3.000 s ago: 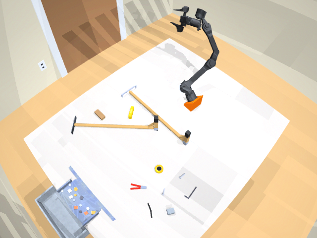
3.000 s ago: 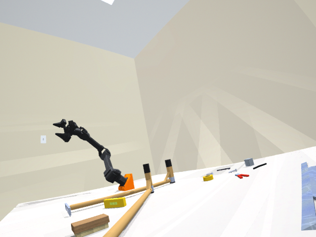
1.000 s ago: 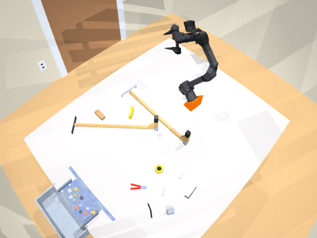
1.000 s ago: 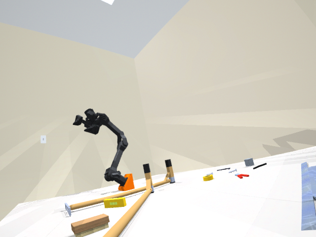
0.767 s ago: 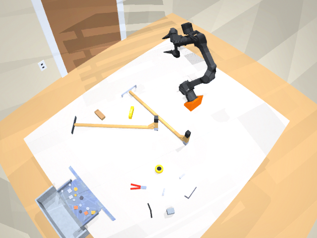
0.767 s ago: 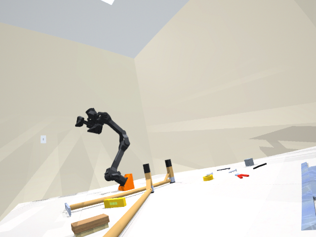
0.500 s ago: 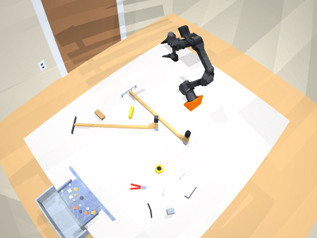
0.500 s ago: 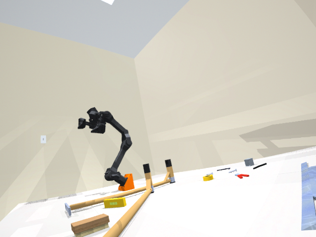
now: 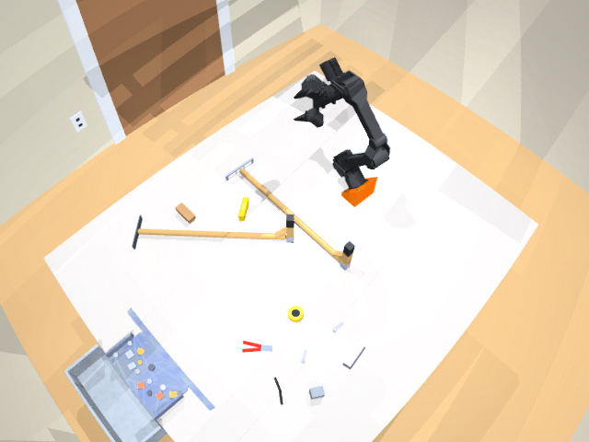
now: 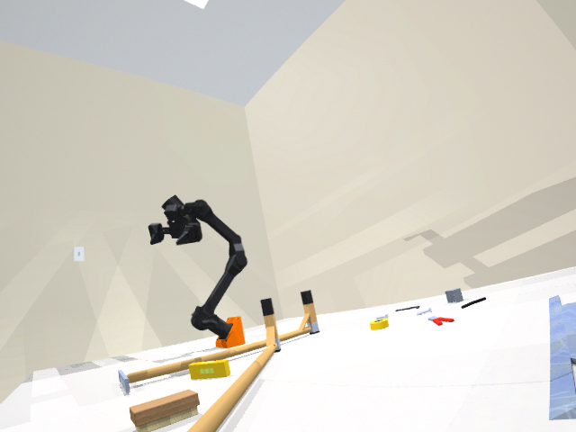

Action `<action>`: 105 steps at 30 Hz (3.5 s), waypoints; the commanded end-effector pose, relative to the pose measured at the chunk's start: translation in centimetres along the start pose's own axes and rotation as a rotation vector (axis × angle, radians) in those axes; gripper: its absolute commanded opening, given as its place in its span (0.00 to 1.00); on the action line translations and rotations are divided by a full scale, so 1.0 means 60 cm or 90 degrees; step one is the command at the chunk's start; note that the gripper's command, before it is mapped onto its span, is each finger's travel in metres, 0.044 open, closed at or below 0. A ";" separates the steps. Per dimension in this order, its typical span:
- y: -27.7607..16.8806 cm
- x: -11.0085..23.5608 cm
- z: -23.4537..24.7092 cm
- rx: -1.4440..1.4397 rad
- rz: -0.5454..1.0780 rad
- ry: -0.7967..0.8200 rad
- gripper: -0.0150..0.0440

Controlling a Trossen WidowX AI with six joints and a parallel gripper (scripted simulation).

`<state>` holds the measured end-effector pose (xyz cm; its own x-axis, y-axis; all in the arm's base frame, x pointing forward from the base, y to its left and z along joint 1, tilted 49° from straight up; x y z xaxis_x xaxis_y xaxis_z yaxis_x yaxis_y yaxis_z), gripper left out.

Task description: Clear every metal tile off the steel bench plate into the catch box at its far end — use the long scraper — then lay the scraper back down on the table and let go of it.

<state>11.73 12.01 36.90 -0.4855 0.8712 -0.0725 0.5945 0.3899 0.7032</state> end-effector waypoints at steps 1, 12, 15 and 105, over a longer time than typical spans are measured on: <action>-0.004 -0.015 0.023 -0.048 0.017 0.010 1.00; -0.002 -0.019 0.036 -0.076 0.013 0.026 1.00; -0.002 -0.019 0.036 -0.076 0.013 0.026 1.00; -0.005 0.123 -0.334 0.391 -0.231 -0.215 1.00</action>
<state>-3.82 12.53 49.44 -0.5650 0.6743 -0.4755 0.7228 0.6824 0.1089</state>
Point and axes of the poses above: the point midway between the two fingers, 35 mm back from their tips, its own x axis back along the fingers, its own z axis across the jaws, y = z × x, the point moved 1 cm from there along x, back along the fingers, and after that the axes turned 1 degree about x, right-handed, at the moved point
